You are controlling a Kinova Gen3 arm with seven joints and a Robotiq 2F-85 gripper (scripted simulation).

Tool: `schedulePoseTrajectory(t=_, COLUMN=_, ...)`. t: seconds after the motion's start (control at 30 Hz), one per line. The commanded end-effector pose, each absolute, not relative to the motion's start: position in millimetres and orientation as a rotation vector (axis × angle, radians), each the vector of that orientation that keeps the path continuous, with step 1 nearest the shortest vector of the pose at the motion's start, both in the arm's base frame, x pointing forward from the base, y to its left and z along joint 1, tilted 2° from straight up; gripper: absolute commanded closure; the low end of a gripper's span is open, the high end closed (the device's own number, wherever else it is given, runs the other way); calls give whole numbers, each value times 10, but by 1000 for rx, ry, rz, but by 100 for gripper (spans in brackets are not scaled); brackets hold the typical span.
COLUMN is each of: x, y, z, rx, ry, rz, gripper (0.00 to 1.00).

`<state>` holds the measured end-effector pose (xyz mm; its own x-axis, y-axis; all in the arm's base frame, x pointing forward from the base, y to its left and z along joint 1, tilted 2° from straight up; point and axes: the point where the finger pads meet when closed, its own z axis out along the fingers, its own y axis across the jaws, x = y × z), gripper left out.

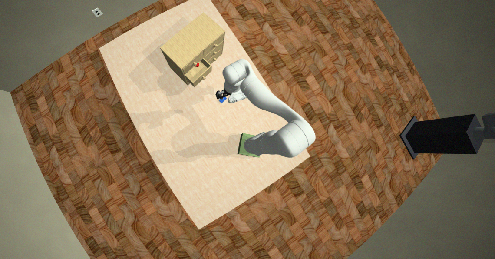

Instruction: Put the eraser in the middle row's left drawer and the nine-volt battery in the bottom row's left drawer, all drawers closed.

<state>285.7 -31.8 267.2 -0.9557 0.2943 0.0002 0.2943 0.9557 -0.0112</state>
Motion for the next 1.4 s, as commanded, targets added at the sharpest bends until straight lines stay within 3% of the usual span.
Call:
schedulePoseTrajectory(t=0.0, x=2840, y=-320, z=2704, rx=-383, ry=-3126, rz=17, gripper=0)
schedulePoseTrajectory(t=0.57, x=2770, y=-333, z=2752, rx=59, ry=-3160, rz=37, gripper=0)
schedulePoseTrajectory(t=1.37, x=2751, y=-338, z=2766, rx=189, ry=-3158, rz=45, gripper=0)
